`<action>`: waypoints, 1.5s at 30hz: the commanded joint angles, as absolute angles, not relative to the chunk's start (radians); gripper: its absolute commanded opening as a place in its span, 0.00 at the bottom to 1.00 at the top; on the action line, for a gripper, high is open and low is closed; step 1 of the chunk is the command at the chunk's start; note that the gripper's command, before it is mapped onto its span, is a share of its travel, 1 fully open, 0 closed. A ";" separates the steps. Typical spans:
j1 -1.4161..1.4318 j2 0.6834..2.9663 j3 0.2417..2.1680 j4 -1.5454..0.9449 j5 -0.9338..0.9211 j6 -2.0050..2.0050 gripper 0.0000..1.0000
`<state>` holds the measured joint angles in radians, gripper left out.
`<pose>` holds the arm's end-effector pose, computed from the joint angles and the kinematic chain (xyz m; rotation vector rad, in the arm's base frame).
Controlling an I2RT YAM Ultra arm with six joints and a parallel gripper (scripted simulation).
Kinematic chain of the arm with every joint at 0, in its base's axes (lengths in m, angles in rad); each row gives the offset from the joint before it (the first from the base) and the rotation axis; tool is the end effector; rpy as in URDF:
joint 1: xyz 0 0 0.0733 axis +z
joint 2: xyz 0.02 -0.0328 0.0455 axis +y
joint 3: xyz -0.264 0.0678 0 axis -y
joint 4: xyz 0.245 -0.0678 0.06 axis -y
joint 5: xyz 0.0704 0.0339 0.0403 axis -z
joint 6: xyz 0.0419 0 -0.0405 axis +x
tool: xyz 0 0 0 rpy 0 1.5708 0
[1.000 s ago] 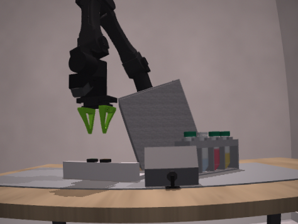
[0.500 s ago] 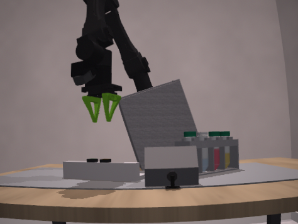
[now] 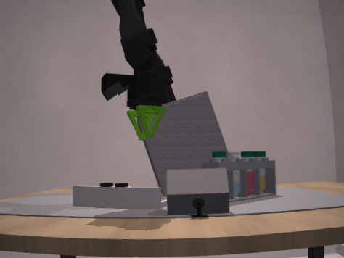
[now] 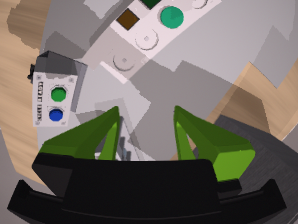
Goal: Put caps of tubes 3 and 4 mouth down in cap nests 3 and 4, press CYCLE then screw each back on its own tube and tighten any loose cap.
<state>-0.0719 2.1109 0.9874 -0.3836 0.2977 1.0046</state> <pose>0.3210 -0.0343 0.0400 1.5145 2.5093 -0.3506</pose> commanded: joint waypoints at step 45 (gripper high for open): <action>0.402 2.454 1.165 -0.355 0.293 1.755 0.49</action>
